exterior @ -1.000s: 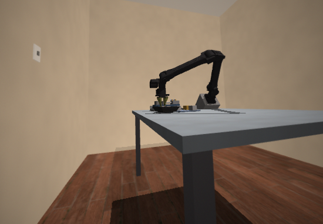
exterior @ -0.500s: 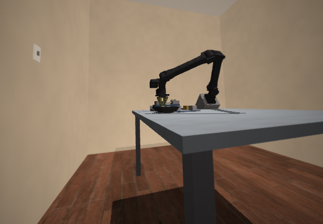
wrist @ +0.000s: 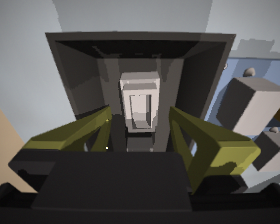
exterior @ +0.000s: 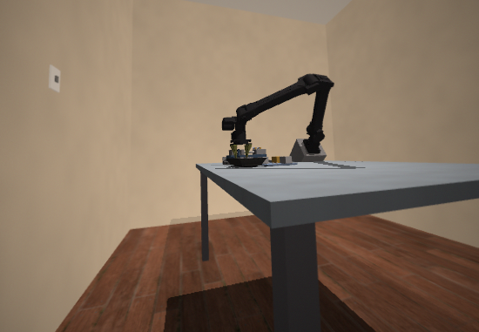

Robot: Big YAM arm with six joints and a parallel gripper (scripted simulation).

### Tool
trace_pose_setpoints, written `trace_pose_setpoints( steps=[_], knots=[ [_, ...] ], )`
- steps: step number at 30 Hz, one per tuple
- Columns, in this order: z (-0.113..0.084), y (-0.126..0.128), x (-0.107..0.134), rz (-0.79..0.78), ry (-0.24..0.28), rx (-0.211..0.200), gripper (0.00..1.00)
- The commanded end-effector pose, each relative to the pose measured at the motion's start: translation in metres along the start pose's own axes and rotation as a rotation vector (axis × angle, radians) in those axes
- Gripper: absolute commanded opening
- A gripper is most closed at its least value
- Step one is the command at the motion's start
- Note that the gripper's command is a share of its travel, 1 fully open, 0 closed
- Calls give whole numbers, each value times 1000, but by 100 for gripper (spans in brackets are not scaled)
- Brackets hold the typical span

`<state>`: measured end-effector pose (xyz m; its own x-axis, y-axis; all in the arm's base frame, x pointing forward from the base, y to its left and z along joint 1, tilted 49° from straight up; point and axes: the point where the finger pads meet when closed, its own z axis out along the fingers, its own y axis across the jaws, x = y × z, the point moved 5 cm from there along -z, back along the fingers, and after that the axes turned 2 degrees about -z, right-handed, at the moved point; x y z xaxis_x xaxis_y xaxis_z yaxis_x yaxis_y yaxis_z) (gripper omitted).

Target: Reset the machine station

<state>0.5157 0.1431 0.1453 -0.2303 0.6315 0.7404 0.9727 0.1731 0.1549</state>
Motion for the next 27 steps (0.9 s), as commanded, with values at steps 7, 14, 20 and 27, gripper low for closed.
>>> trace_pose_setpoints(
  steps=[7, 14, 20, 27],
  knots=[
    [8, 1, 4, -9, 2, 9, 64],
    [8, 1, 4, -9, 2, 9, 64],
    [8, 1, 4, -9, 2, 9, 64],
    [4, 2, 4, -9, 1, 7, 64]
  ],
)
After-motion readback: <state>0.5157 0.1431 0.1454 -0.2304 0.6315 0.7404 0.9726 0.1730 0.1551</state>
